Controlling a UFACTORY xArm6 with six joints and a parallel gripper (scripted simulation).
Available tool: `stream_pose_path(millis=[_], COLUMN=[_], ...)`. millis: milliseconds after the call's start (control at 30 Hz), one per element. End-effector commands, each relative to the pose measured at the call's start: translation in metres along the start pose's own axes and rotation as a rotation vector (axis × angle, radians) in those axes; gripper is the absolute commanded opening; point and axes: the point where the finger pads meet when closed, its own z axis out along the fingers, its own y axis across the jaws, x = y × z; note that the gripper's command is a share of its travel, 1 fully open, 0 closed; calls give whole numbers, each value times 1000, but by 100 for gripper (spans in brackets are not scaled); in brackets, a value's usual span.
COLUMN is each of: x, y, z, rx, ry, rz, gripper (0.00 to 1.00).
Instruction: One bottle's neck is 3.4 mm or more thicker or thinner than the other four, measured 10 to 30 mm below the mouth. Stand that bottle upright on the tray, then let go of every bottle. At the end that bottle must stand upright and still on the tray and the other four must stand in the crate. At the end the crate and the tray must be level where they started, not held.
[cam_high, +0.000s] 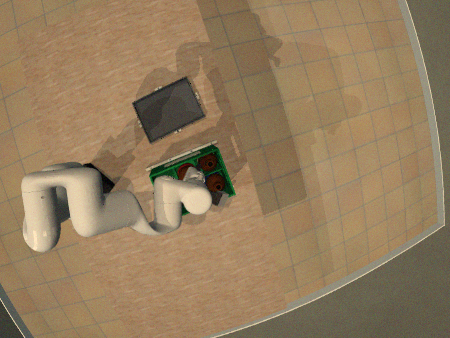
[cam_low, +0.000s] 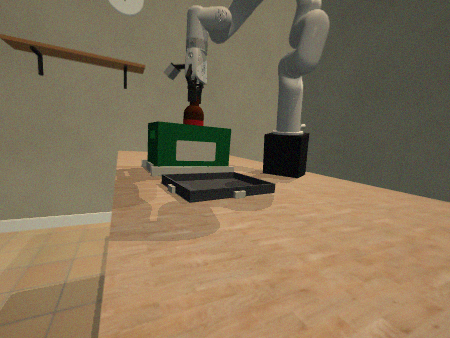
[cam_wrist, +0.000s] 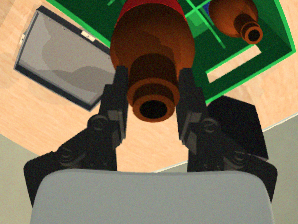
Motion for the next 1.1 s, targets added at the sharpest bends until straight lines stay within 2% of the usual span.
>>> stream_pose_path(millis=[0, 567, 1067], x=[1, 1, 1], y=[-1, -1, -1], z=[-2, -3, -13], rx=[2, 2, 2], ry=[4, 4, 4], rz=[0, 0, 0], gripper=[0, 0, 0])
